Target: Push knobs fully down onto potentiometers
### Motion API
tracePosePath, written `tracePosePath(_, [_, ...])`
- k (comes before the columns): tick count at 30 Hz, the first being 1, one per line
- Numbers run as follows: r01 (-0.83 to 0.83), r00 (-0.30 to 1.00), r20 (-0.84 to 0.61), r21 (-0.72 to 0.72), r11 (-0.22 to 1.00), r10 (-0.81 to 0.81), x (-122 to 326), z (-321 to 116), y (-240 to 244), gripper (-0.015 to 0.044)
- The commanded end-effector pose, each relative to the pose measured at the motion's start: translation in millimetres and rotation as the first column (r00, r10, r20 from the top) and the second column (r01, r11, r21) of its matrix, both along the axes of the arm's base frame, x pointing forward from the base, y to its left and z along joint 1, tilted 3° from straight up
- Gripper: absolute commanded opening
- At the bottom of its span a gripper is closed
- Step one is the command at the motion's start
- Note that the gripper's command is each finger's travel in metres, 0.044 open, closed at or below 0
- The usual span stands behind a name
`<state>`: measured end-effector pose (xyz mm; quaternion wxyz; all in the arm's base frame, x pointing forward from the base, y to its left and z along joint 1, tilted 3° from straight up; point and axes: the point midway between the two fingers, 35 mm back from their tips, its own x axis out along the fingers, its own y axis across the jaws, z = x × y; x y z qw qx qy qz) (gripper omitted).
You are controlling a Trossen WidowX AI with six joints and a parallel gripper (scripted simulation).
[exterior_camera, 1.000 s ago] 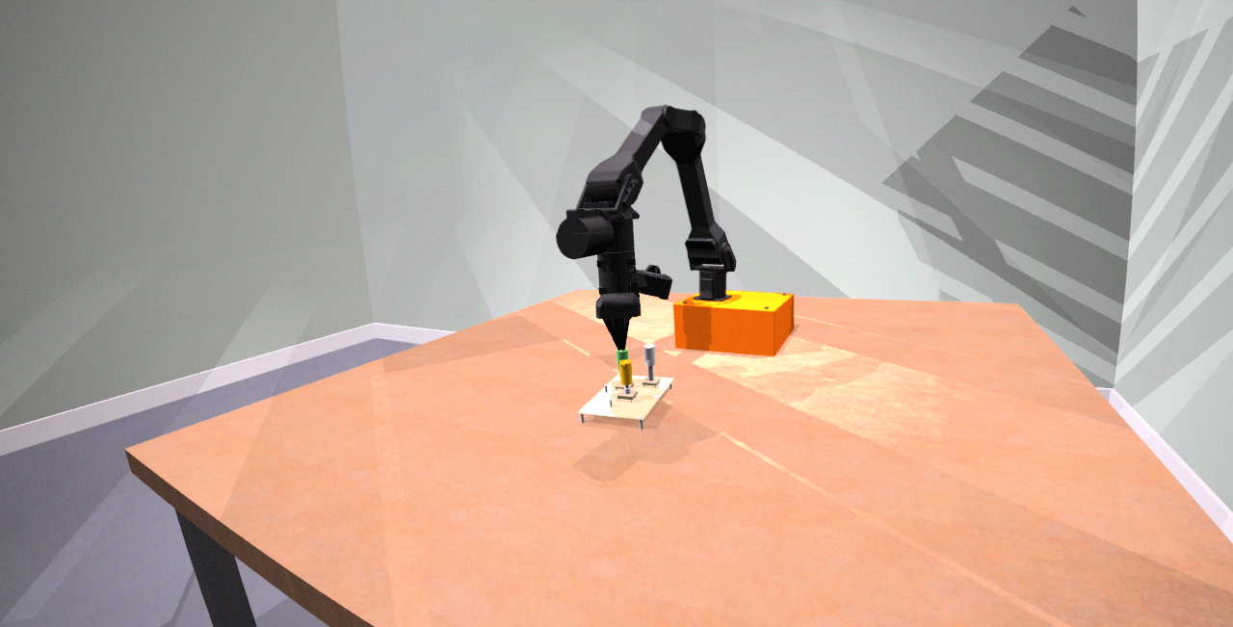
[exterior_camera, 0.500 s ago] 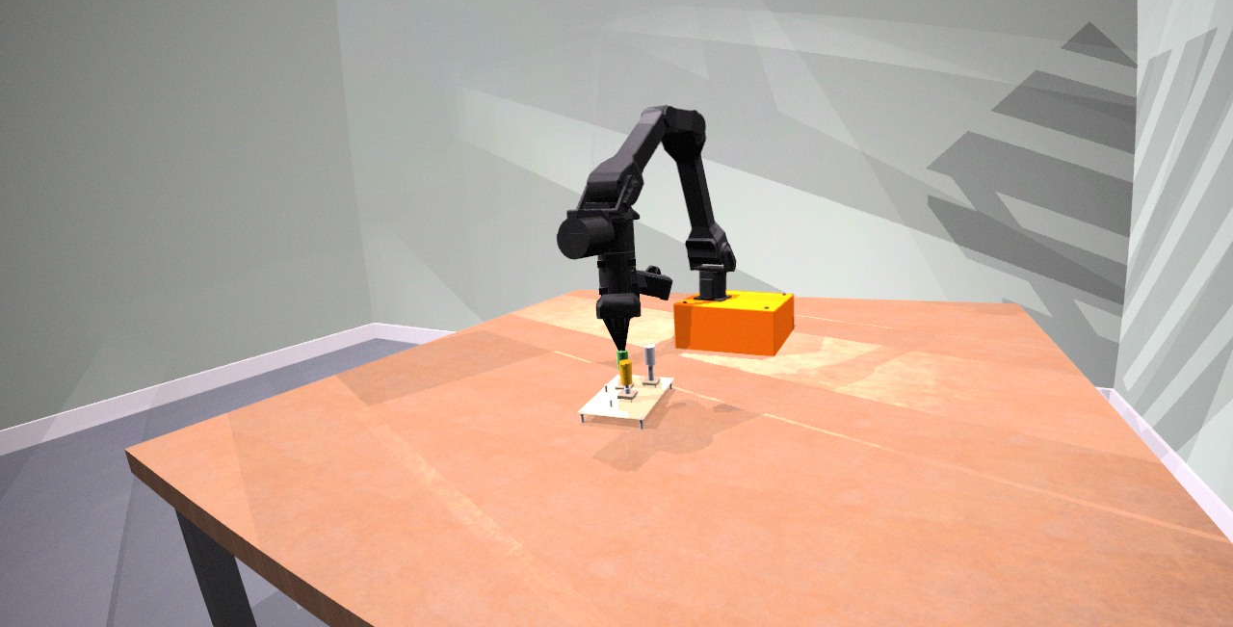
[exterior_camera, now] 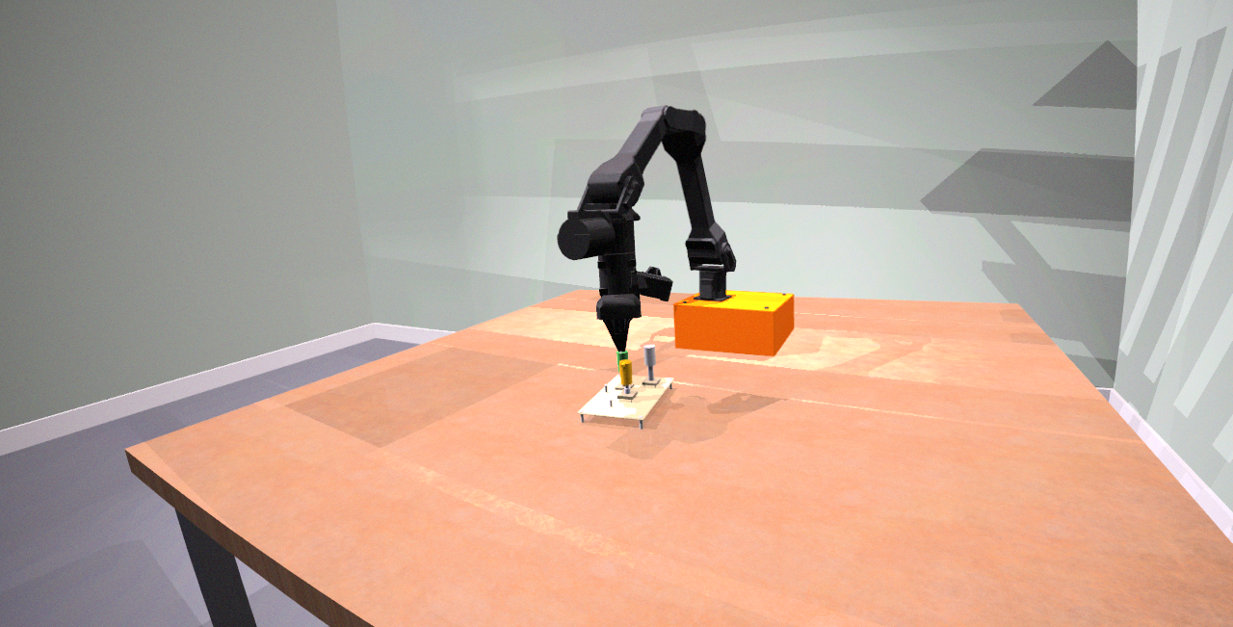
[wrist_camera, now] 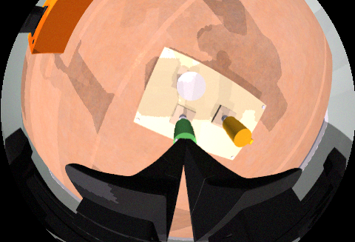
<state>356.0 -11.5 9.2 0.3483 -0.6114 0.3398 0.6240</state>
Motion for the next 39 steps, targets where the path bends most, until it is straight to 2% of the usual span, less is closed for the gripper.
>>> tracePosePath(1, [-0.004,1.000,-0.009,0.003,1.000,0.004,2.3,-16.9,0.8,0.0000])
tracePosePath(39, [-0.004,1.000,-0.009,0.003,1.000,0.004,2.0,-29.1,1.1,0.0000])
